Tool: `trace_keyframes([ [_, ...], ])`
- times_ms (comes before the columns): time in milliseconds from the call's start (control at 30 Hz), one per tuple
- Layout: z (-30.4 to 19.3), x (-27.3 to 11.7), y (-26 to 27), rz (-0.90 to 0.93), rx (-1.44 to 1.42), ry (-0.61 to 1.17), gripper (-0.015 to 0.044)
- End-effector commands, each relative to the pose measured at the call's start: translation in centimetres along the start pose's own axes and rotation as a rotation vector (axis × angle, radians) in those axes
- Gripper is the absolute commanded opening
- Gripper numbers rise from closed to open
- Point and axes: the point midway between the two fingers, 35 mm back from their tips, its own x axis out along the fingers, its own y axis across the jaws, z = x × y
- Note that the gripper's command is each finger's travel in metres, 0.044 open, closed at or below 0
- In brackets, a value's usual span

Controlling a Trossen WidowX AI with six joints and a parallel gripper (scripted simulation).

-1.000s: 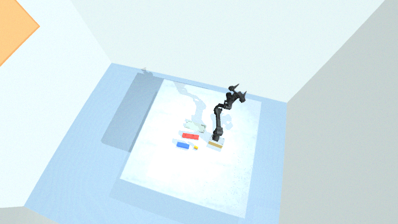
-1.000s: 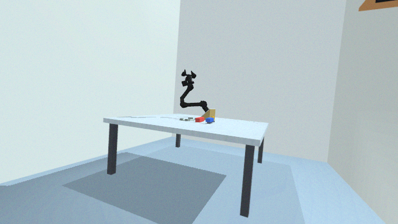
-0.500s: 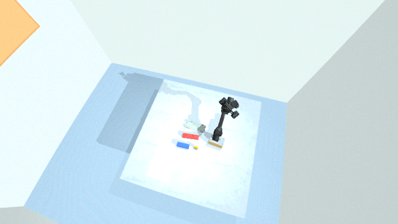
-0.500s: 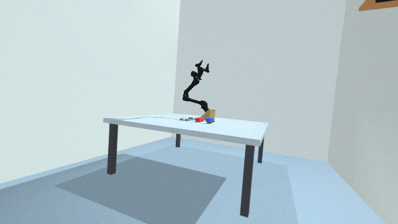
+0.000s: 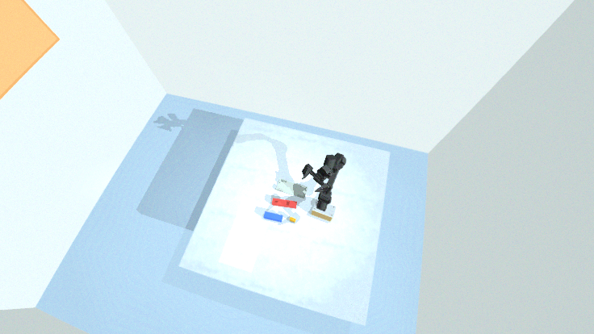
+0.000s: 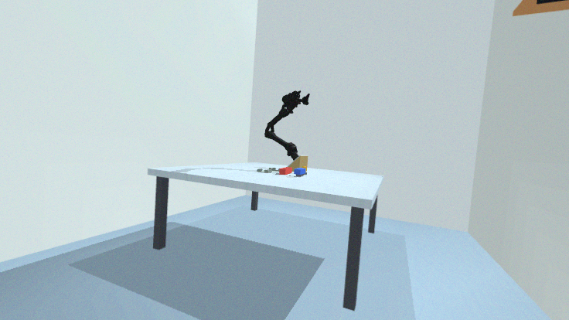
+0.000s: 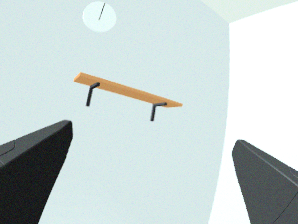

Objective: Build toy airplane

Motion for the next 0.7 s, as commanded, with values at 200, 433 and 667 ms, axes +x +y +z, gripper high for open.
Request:
trace_keyframes([
  [200,-15.3,3.4,-6.9,-0.243,0.187,0.556,0.044],
  [433,-26.0,0.5,-10.8,-0.447,0.342,0.969,0.044],
  [667,-34.9,-6.0,-13.3,-0.666,0.483,1.397,0.044],
])
